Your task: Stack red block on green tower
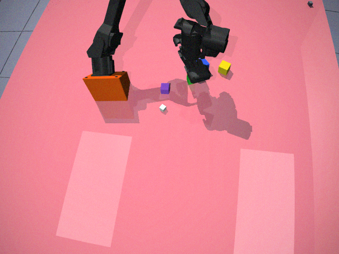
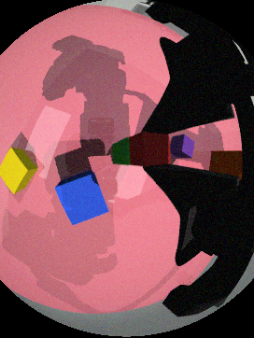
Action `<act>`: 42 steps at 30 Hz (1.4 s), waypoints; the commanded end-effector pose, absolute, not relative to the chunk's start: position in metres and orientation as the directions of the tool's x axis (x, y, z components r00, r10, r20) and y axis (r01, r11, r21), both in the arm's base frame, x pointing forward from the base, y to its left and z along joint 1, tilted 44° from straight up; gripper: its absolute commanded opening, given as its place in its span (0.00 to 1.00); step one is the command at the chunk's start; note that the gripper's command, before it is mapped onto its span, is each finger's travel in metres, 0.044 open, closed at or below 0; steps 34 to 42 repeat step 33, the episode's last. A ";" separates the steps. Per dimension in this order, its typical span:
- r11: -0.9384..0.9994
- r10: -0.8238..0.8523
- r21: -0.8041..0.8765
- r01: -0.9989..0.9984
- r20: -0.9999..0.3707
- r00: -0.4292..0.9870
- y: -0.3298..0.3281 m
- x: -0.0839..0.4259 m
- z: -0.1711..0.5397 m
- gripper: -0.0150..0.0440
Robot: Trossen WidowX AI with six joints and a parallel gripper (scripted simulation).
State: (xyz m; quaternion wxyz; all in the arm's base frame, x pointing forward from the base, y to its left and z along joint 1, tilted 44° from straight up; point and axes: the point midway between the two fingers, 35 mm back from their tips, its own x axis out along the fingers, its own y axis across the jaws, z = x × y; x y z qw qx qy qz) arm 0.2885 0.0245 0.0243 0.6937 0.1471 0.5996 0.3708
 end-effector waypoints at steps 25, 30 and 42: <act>0.682 0.691 0.648 -0.339 -0.723 0.006 0.025 0.289 0.024 1.00; 0.682 0.691 0.648 -0.339 -0.723 0.006 0.025 0.289 0.024 1.00; 0.682 0.691 0.648 -0.339 -0.723 0.006 0.025 0.289 0.024 1.00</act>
